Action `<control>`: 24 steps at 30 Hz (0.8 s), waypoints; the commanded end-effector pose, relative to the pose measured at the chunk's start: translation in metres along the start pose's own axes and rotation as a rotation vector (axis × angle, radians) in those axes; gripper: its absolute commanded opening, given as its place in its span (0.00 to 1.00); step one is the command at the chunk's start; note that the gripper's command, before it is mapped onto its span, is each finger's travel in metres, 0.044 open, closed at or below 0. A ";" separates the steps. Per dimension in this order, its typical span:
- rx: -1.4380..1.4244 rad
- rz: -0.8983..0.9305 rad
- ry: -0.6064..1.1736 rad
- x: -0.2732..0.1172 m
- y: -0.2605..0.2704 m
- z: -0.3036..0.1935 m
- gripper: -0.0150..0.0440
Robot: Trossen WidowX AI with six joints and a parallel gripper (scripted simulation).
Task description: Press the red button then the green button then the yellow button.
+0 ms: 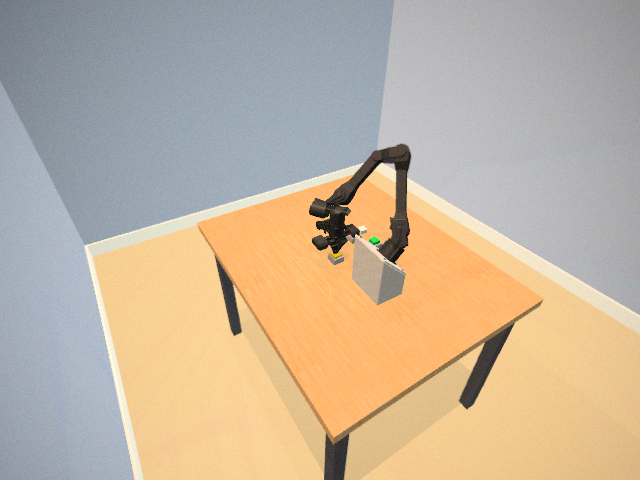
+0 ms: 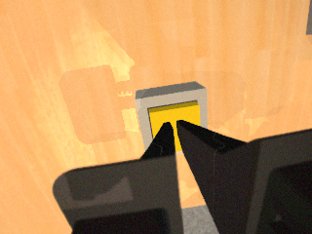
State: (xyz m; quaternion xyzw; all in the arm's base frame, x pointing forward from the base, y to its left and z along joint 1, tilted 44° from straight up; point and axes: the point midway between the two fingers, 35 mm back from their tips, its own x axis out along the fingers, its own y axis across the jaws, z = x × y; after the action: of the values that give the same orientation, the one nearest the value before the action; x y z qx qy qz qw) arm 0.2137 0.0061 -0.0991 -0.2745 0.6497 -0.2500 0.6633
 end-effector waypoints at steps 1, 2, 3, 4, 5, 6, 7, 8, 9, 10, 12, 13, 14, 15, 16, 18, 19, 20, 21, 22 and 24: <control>-0.010 -0.008 0.005 0.002 -0.002 -0.003 0.29; -0.010 -0.008 0.005 0.002 -0.002 -0.003 0.29; -0.010 -0.008 0.005 0.002 -0.002 -0.003 0.29; -0.010 -0.008 0.005 0.002 -0.002 -0.003 0.29; -0.010 -0.008 0.005 0.002 -0.002 -0.003 0.29; -0.010 -0.008 0.005 0.002 -0.002 -0.003 0.29; -0.010 -0.008 0.005 0.002 -0.002 -0.003 0.29; -0.010 -0.008 0.005 0.002 -0.002 -0.003 0.29; -0.010 -0.008 0.005 0.002 -0.002 -0.003 0.29; -0.001 0.000 0.001 -0.002 0.000 0.000 0.29; -0.007 -0.003 0.003 -0.021 0.000 -0.001 0.29; -0.009 -0.005 0.005 -0.029 -0.001 -0.002 0.29; -0.010 -0.006 0.005 -0.031 -0.001 -0.002 0.29; -0.010 -0.006 0.005 -0.031 -0.001 -0.002 0.29; -0.010 -0.006 0.005 -0.031 -0.001 -0.002 0.29; -0.010 -0.005 0.005 -0.032 0.000 -0.002 0.33; -0.008 -0.004 0.003 -0.033 0.002 0.000 0.38; -0.006 -0.001 0.002 -0.035 0.007 0.002 0.42; -0.003 0.003 -0.001 -0.038 0.013 0.005 0.47; 0.000 0.008 -0.004 -0.042 0.021 0.009 0.51; 0.010 0.020 -0.011 -0.051 0.042 0.018 0.60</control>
State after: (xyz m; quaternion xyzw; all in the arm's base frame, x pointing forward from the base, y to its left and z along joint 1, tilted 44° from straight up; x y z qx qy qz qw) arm 0.2183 0.0449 -0.0826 -0.2769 0.6509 -0.2488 0.6616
